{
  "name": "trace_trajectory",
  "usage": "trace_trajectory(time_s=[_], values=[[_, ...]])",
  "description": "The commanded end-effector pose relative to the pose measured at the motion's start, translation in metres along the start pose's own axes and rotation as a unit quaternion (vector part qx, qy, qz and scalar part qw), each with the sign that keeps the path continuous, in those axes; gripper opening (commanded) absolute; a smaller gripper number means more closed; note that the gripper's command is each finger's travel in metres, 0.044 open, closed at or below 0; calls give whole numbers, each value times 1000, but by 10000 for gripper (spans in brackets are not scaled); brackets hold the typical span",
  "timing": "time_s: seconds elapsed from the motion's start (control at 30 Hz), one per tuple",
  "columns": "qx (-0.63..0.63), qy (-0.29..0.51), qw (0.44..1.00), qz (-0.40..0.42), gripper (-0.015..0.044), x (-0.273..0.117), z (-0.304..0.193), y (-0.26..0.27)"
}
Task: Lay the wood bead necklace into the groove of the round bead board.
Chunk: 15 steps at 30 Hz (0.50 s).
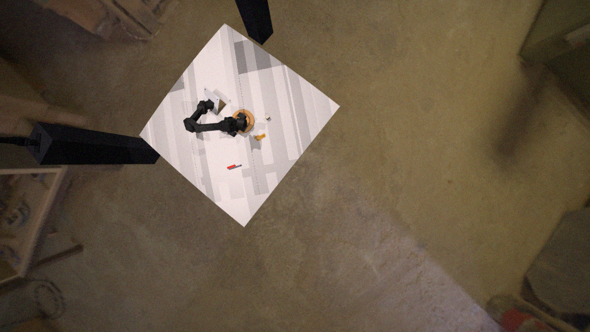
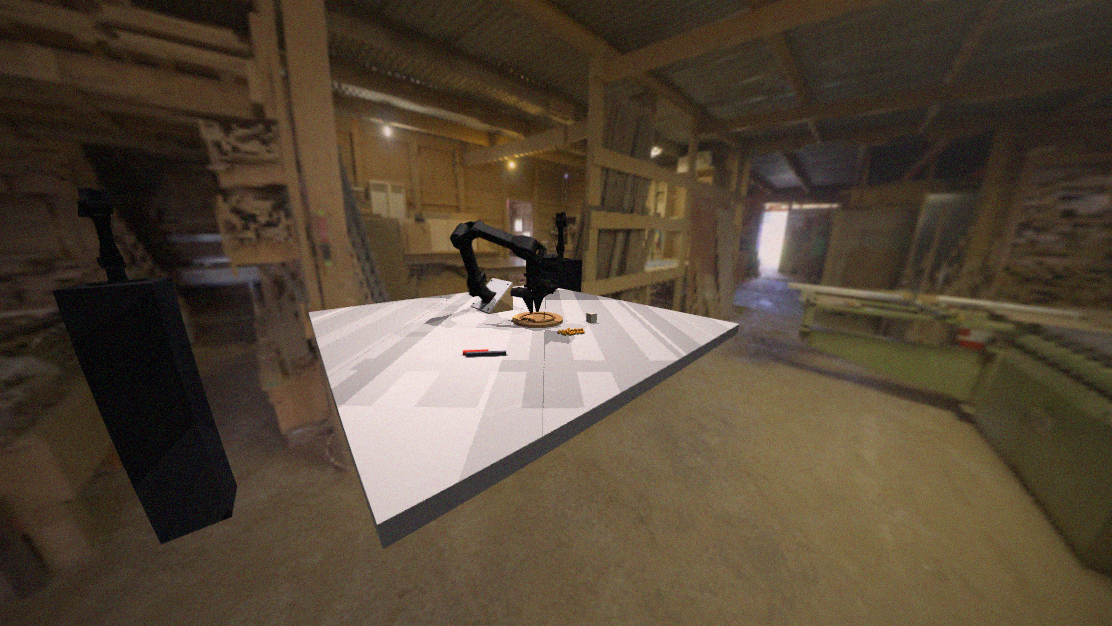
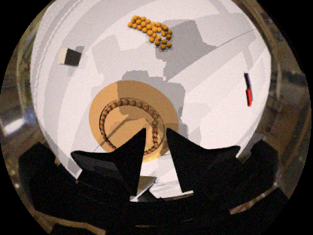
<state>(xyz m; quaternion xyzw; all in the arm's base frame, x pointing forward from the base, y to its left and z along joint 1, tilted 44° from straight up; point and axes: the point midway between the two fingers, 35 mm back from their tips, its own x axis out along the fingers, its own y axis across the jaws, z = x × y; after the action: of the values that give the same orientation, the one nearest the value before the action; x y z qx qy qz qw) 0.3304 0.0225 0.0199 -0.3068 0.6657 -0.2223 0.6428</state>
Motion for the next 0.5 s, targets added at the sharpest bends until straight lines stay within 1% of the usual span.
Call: trace_trajectory(time_s=[0.0,0.03,0.1,0.47], values=[[1,4,1000,0,120,10,-2,-1],[1,1,1000,1,120,3,0,0],[1,1,1000,1,120,3,0,0],[1,3,1000,0,120,19,-1,0]])
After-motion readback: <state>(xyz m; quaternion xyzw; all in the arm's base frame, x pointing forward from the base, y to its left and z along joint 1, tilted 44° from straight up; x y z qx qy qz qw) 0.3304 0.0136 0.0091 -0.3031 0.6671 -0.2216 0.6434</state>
